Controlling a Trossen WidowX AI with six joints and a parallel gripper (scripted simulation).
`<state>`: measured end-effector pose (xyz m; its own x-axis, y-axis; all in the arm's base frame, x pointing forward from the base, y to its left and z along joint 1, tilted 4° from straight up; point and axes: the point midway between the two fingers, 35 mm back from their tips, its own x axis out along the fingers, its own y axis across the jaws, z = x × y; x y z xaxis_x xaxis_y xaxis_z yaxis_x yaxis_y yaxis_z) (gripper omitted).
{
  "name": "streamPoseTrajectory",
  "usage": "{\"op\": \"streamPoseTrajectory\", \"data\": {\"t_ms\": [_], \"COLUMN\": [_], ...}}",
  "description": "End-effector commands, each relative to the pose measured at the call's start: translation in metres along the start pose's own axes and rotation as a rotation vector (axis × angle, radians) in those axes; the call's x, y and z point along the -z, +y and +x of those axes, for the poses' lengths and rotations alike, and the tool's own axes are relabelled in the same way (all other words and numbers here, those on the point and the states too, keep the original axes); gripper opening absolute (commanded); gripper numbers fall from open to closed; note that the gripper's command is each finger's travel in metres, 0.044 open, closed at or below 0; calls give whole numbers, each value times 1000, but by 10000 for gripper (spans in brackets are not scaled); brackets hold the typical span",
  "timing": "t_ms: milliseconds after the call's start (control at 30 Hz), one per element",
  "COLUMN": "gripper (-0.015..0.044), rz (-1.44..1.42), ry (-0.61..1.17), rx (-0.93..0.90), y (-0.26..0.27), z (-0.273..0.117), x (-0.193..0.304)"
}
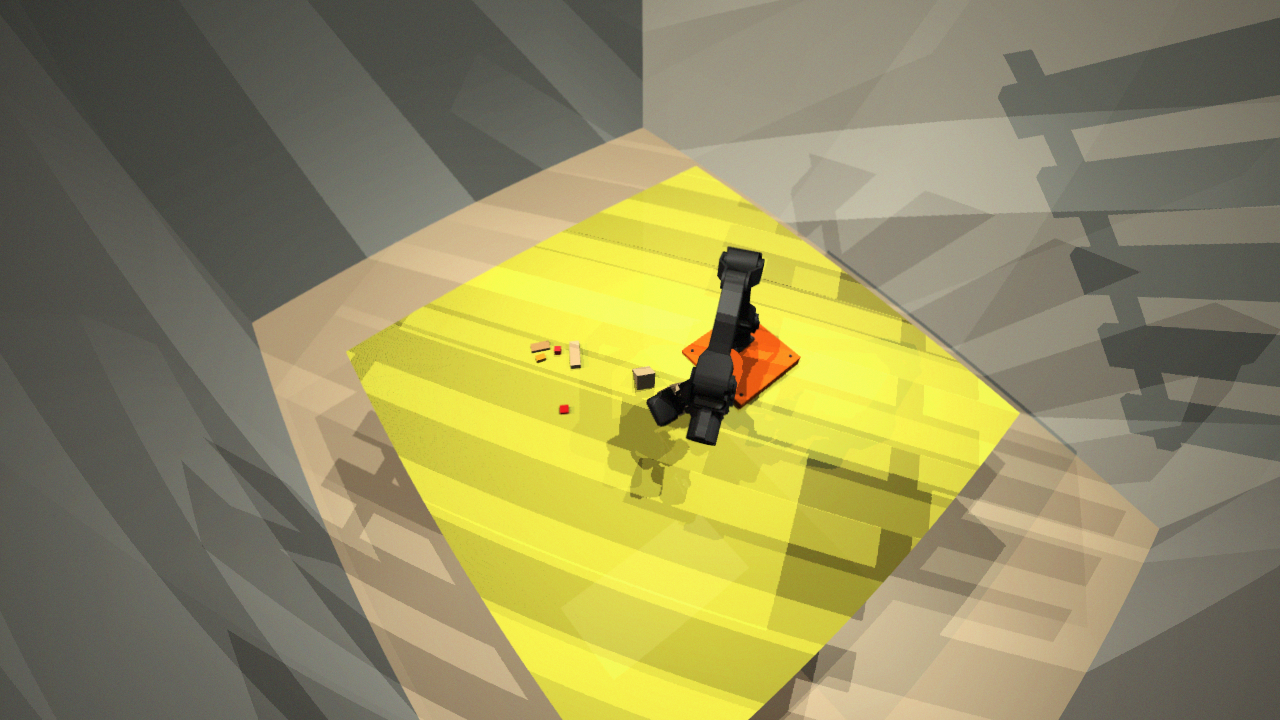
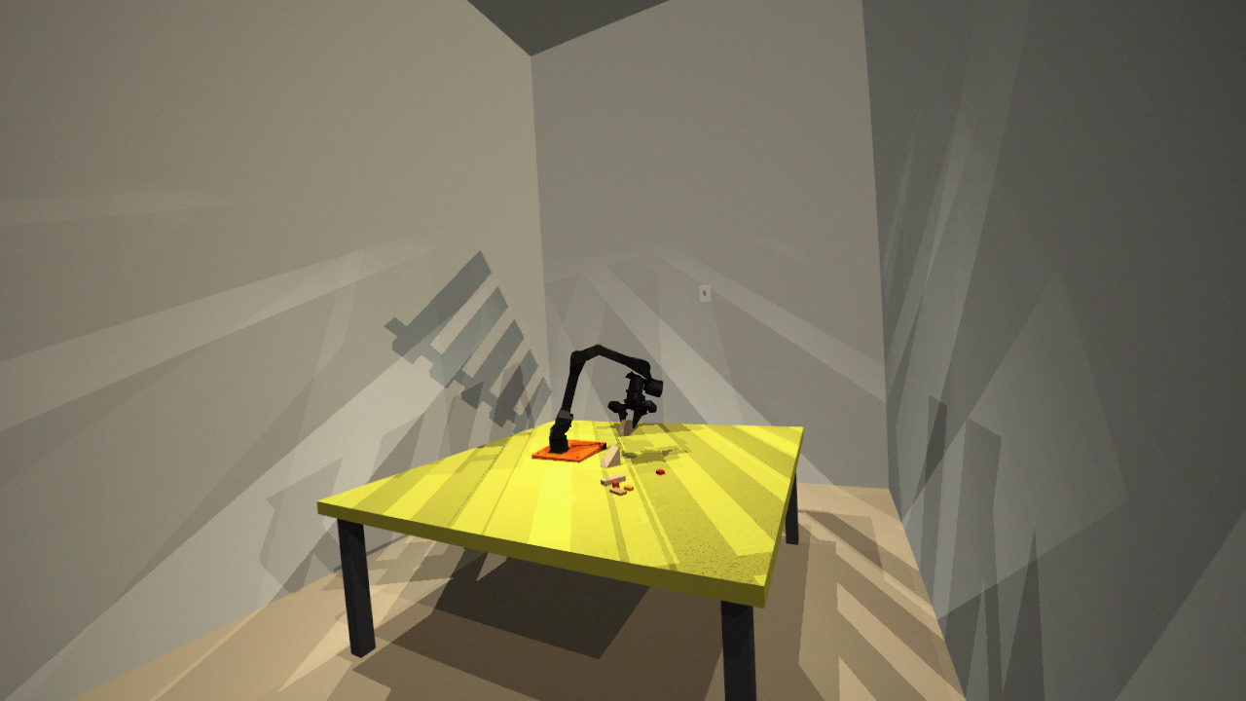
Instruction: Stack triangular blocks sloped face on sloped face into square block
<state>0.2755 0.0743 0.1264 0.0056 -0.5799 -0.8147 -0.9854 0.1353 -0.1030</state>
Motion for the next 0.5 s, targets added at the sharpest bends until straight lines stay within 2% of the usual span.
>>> {"op": "streamPoseTrajectory", "data": {"t_ms": [0, 467], "gripper": [0, 0], "rz": [77, 292], "ry": [-90, -461], "rx": [-43, -148], "y": [1, -4], "z": [3, 1], "x": [5, 13]}}
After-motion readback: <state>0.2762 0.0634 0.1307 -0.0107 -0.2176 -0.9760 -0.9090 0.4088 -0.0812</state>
